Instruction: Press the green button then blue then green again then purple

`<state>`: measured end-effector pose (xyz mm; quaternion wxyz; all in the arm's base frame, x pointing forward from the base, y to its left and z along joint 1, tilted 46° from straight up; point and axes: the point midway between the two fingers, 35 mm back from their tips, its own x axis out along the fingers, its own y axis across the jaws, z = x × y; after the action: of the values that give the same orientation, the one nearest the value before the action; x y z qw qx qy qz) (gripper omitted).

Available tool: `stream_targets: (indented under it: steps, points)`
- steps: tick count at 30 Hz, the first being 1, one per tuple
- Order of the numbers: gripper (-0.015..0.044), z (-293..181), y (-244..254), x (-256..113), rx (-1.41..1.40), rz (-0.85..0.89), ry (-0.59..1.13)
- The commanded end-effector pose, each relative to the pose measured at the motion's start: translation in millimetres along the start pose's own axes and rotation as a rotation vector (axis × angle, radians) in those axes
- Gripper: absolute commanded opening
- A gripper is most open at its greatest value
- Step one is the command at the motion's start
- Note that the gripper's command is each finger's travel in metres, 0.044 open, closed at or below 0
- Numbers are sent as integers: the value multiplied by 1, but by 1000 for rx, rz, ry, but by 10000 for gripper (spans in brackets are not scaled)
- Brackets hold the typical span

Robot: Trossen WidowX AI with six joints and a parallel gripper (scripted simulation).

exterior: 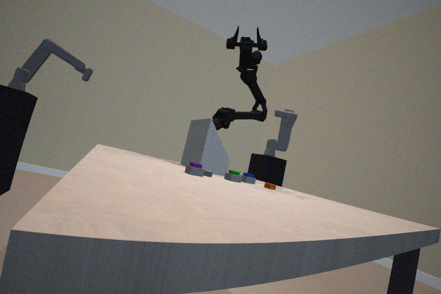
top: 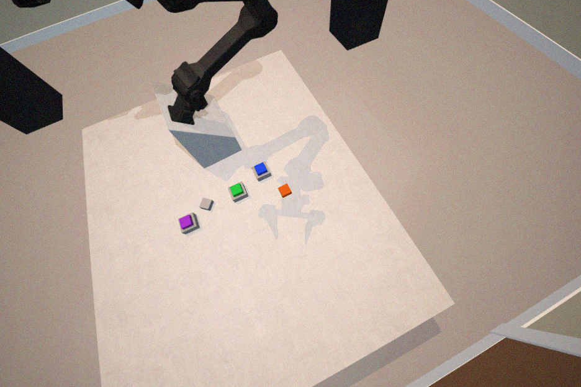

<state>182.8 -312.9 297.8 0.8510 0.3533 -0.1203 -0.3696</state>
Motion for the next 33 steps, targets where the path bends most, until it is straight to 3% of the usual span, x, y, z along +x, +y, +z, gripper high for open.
stream_targets:
  steps: [1, 6, 11, 17, 23, 30, 33]
  points:
    - [400, -77, -3, 18, -56, 6, 272]
    - [400, -181, 0, 15, -153, 55, 645]
    - [400, -279, 4, -21, -262, 147, 1027]
    - [400, -373, 5, -106, -394, 306, 1509]
    - [400, -420, -5, -220, -497, 493, 2016]
    - [400, -422, -7, -234, -505, 514, 2075]
    - [321, -439, -10, -241, -508, 512, 2073]
